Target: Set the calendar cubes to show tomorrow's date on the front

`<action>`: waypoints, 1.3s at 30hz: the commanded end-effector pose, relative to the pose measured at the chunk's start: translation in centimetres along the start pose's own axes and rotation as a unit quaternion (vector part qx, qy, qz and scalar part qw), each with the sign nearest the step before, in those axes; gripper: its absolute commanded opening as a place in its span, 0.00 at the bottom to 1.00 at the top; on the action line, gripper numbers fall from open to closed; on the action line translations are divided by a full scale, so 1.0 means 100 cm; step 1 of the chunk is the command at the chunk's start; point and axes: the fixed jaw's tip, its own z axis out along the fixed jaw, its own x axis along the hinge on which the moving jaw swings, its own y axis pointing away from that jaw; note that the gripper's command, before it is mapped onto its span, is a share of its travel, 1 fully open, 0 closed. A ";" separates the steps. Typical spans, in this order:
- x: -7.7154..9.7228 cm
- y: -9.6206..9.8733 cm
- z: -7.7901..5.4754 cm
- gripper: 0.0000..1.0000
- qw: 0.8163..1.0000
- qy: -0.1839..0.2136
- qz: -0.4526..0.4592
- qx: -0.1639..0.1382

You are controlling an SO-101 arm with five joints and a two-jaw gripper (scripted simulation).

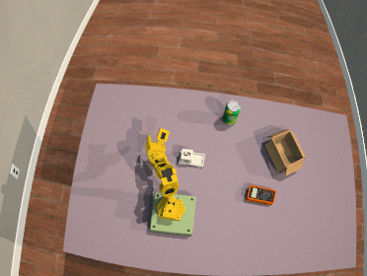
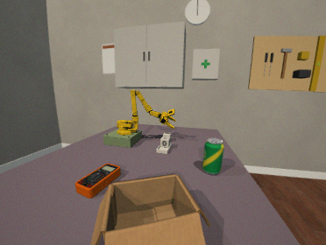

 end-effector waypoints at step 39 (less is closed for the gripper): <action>-0.002 0.003 -0.018 0.35 0.971 0.170 -0.134 0.101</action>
